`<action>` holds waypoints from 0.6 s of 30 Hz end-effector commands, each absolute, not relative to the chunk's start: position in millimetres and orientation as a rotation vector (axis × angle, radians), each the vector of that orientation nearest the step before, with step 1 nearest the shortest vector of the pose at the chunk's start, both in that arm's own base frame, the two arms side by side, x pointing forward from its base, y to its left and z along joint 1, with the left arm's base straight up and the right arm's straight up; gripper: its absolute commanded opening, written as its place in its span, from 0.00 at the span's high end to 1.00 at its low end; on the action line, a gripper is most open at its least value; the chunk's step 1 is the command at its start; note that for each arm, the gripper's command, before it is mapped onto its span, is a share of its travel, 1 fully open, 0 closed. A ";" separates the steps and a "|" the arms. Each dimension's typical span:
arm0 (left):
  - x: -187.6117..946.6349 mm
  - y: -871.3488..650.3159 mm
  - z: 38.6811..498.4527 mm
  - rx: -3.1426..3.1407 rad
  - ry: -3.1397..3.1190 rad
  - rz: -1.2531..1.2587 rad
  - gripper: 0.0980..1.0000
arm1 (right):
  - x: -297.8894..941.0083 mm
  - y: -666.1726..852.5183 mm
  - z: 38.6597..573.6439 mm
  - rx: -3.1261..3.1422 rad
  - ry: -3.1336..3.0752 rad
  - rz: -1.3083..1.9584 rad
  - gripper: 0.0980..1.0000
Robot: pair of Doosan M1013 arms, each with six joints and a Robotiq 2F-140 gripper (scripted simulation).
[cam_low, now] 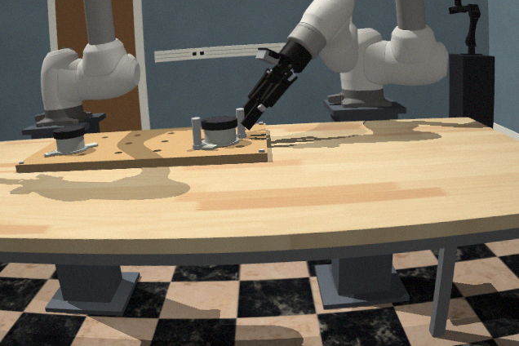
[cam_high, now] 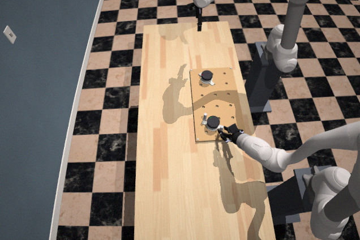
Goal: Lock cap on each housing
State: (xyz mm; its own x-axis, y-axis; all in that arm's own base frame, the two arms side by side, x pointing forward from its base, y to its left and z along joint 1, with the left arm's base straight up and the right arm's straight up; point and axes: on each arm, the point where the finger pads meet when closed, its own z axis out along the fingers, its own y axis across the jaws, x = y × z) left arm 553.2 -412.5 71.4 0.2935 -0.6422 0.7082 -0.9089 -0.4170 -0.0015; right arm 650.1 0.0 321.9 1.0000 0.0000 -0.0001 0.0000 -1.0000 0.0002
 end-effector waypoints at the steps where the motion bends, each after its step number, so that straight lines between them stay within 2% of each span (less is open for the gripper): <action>1: 552.6 -411.9 72.2 2.165 -1.390 0.900 0.73 | 650.2 0.1 322.6 3.142 0.000 0.002 0.00; 5: 552.5 -411.7 72.5 2.165 -1.390 0.900 0.73 | 650.2 0.1 322.6 3.142 0.000 0.002 0.00; 6: 552.4 -411.7 72.5 2.165 -1.390 0.900 1.00 | 650.2 0.1 322.6 3.142 0.000 0.002 0.00; 18: 552.4 -411.7 72.5 2.165 -1.390 0.900 1.00 | 650.2 0.1 322.6 3.142 0.000 0.002 0.00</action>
